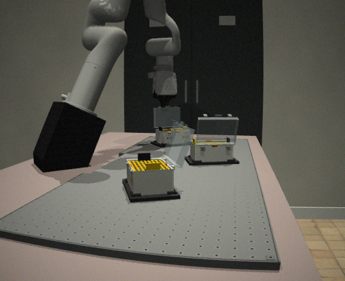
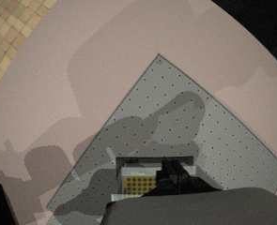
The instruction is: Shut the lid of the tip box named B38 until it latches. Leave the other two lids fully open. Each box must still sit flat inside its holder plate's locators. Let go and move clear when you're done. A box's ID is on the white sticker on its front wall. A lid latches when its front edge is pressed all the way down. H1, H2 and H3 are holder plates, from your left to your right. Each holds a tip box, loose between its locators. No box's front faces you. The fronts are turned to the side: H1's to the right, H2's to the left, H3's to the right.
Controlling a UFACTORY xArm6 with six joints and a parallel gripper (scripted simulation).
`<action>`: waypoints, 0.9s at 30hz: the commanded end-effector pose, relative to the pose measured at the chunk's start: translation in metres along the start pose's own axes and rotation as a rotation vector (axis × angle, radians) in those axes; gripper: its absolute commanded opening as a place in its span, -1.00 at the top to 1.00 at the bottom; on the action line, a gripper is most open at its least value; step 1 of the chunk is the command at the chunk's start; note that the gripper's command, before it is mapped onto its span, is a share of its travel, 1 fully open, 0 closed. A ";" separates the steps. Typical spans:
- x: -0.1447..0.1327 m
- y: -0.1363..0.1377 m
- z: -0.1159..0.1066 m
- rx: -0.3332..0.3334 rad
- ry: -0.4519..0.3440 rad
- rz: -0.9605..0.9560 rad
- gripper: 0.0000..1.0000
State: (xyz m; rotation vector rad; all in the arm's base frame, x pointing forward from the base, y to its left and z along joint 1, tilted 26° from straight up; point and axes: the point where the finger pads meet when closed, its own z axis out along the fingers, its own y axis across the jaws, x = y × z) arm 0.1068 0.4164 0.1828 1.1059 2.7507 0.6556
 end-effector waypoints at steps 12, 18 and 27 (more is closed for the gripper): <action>-0.017 0.001 -0.004 -0.003 0.002 0.000 1.00; -0.025 0.001 -0.005 -0.003 0.002 0.000 1.00; -0.035 0.001 -0.006 -0.003 0.002 0.000 1.00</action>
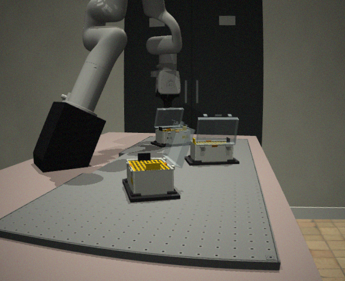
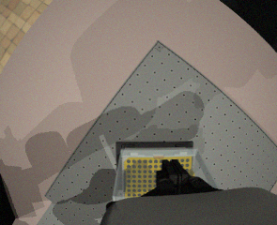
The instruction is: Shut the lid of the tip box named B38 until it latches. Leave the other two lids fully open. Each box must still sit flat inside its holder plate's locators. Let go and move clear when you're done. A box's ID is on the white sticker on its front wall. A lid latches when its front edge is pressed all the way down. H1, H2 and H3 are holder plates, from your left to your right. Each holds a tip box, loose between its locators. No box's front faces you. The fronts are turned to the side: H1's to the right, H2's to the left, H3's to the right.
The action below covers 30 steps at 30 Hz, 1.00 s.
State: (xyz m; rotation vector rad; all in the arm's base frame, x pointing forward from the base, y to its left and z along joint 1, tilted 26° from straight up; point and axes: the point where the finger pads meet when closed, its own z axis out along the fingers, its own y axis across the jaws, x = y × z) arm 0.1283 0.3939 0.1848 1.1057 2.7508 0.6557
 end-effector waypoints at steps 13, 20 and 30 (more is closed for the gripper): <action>-0.008 0.001 -0.002 -0.003 0.002 0.000 1.00; -0.007 0.001 -0.002 -0.003 0.002 0.000 1.00; -0.008 0.001 -0.012 -0.003 0.002 0.000 1.00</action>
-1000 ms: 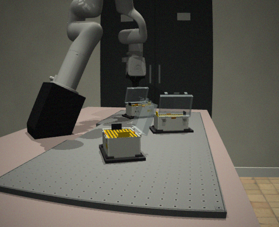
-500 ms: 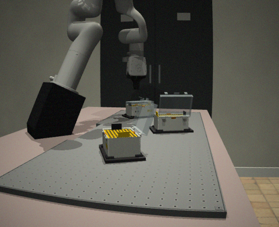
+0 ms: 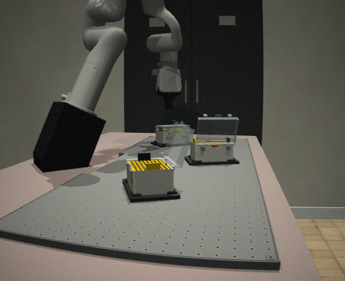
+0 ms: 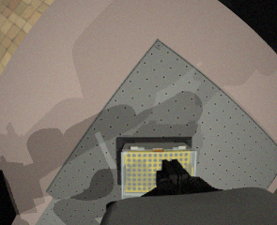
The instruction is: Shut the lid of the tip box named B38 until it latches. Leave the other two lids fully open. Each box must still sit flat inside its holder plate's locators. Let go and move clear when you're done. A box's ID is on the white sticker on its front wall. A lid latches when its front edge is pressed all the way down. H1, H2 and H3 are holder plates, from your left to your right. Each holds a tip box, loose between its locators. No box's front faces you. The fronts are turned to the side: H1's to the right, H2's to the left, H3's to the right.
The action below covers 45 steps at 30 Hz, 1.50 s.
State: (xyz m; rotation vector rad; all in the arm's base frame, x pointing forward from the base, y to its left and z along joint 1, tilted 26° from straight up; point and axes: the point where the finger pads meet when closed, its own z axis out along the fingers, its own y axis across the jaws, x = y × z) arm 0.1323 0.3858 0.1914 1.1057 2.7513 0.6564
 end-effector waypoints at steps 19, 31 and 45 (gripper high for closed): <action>0.000 0.001 -0.038 -0.003 0.002 0.000 1.00; 0.000 0.001 -0.049 -0.003 0.002 0.000 1.00; 0.000 0.001 -0.049 -0.003 0.001 0.000 1.00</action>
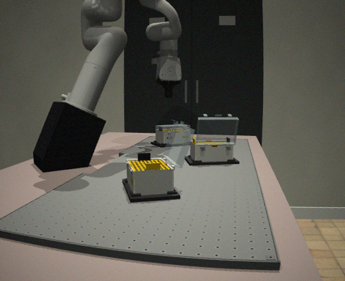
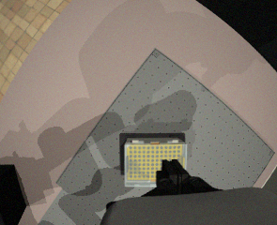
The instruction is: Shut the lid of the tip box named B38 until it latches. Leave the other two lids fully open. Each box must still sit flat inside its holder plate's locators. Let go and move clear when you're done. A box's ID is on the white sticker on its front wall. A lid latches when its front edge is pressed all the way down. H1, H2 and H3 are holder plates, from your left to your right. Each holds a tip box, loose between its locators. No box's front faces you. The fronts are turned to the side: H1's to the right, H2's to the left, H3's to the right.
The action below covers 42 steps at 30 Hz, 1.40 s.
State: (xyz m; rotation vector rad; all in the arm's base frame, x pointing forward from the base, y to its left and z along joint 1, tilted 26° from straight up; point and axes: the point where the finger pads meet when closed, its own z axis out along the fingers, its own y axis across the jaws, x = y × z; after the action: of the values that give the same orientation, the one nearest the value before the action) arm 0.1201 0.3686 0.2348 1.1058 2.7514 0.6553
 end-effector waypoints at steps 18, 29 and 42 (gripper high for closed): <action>-0.001 0.001 0.001 -0.003 0.002 0.000 1.00; -0.018 0.001 0.018 -0.003 0.002 0.000 1.00; -0.038 0.001 0.039 -0.003 0.001 0.000 1.00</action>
State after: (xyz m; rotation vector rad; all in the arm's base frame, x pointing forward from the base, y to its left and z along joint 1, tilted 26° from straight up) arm 0.1535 0.3571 0.2010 1.1068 2.7497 0.6536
